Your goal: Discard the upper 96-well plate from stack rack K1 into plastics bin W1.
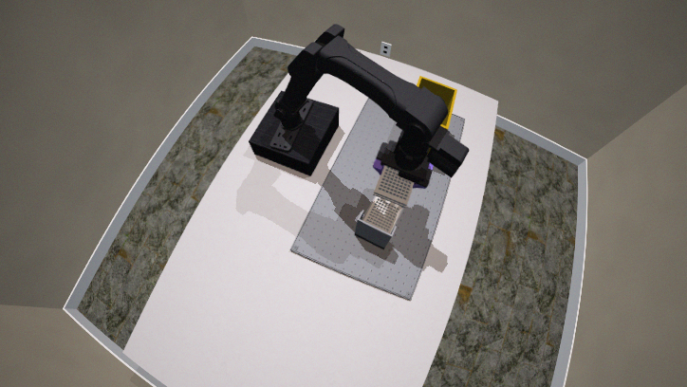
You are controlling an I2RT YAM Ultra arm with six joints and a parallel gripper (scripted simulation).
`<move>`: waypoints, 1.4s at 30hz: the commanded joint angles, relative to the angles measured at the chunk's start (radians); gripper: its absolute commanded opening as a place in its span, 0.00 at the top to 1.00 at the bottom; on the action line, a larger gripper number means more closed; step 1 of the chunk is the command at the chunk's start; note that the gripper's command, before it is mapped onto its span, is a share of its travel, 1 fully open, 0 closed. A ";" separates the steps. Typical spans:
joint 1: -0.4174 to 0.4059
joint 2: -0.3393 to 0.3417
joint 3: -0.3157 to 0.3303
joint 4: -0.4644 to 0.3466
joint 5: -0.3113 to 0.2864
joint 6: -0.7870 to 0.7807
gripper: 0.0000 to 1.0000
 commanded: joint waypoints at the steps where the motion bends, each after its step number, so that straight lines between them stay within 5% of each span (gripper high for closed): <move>1: 0.051 -0.061 -0.006 -0.012 -0.035 0.048 1.00; 17: 0.176 -0.069 -0.033 -0.009 -0.037 0.173 1.00; 36: 0.323 -0.011 0.023 -0.024 -0.040 0.321 1.00; 39: 0.332 -0.045 0.026 -0.025 -0.040 0.330 1.00; 42: 0.357 -0.001 0.034 -0.027 -0.041 0.355 1.00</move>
